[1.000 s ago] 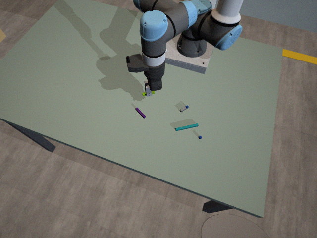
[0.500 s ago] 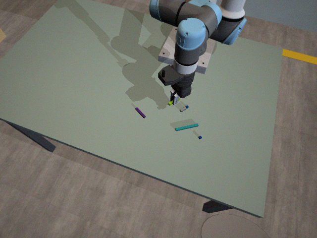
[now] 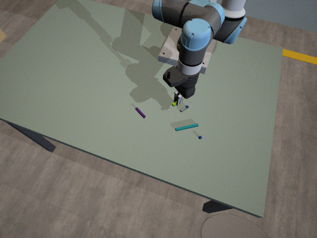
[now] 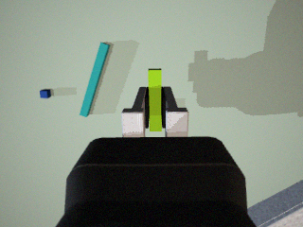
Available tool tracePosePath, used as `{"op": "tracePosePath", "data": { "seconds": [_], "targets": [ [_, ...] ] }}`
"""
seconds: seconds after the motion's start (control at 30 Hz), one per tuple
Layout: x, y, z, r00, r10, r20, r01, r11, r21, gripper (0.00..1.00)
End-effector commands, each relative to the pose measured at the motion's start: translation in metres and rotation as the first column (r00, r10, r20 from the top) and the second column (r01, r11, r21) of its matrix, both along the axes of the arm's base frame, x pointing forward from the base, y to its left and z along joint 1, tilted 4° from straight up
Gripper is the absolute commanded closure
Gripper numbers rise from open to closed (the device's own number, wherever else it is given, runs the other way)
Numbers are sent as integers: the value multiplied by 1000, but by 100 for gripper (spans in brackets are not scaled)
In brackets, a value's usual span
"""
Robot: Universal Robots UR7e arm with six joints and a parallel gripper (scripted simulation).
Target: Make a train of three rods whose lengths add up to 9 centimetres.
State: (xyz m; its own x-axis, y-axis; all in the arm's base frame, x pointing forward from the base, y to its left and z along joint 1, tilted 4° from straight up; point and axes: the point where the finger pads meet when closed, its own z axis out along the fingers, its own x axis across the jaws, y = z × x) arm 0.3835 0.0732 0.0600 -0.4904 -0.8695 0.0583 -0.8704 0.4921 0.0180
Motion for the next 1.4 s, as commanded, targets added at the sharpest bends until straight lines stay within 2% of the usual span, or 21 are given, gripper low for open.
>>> {"op": "tracePosePath", "data": {
  "seconds": [0.0, 0.2, 0.43, 0.5, 0.87, 1.0, 1.37],
  "targets": [
    [-1, 1, -1, 1000, 3, -2, -3, 1000, 1, 76],
    [-2, 0, -12, 1000, 2, -4, -2, 1000, 1, 76],
    [-4, -1, -39, 1000, 0, -4, 0, 1000, 1, 76],
    [-4, -1, -39, 1000, 0, -4, 0, 1000, 1, 76],
    [-6, -3, -82, 1000, 0, -4, 0, 1000, 1, 76],
    [-6, -3, -88, 1000, 1, -4, -1, 1000, 1, 76],
    [-5, -3, -89, 1000, 1, -2, -1, 1000, 1, 76]
  ]
}}
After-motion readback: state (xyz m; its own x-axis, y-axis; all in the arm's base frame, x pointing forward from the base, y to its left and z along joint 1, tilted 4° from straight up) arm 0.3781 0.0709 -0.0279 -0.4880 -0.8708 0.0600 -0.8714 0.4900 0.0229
